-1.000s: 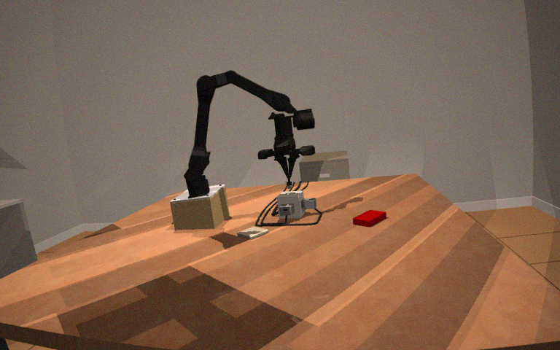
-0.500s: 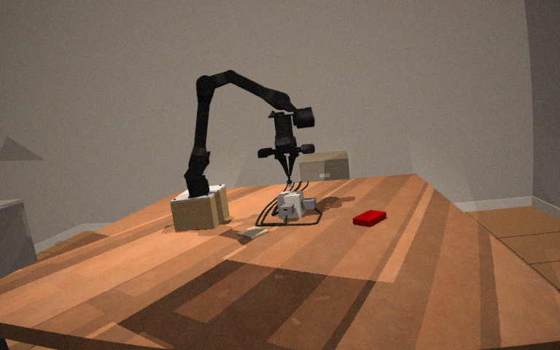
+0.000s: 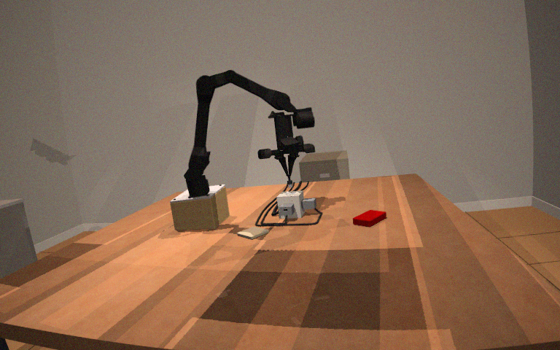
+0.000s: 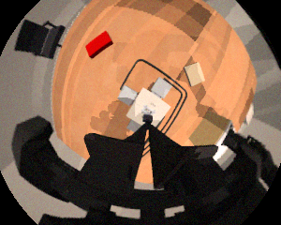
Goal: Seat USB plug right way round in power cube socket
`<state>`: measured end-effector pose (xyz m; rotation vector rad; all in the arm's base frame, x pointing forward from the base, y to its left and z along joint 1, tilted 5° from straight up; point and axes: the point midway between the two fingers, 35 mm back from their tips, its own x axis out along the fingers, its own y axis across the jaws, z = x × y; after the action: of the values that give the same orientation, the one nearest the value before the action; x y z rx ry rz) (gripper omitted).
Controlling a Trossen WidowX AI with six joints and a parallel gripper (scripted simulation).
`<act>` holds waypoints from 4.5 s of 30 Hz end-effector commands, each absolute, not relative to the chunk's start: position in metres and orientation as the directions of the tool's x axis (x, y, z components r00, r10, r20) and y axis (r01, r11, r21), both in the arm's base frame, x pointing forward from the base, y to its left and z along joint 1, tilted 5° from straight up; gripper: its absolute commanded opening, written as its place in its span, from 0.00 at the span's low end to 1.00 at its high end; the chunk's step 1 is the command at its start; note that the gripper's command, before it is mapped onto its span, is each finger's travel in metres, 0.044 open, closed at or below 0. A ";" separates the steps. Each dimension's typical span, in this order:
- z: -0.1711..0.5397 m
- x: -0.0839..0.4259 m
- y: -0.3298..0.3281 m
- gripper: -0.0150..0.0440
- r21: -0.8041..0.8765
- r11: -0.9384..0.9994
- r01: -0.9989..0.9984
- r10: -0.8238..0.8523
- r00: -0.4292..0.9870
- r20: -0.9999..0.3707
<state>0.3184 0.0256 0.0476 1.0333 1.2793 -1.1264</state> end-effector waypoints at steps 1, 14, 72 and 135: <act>0.047 0.319 0.026 0.25 -0.043 0.287 0.957 -0.046 -0.031 -0.998; 0.047 0.319 0.026 0.25 -0.052 0.590 0.806 -0.046 -0.031 -0.998; 0.047 0.319 0.026 0.25 -0.022 0.836 -0.549 -0.046 -0.030 -0.998; 0.045 0.318 0.024 0.25 0.017 0.271 -0.963 -0.067 -0.036 -0.997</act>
<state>0.3182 0.0246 0.0458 -1.0374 1.3927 0.9925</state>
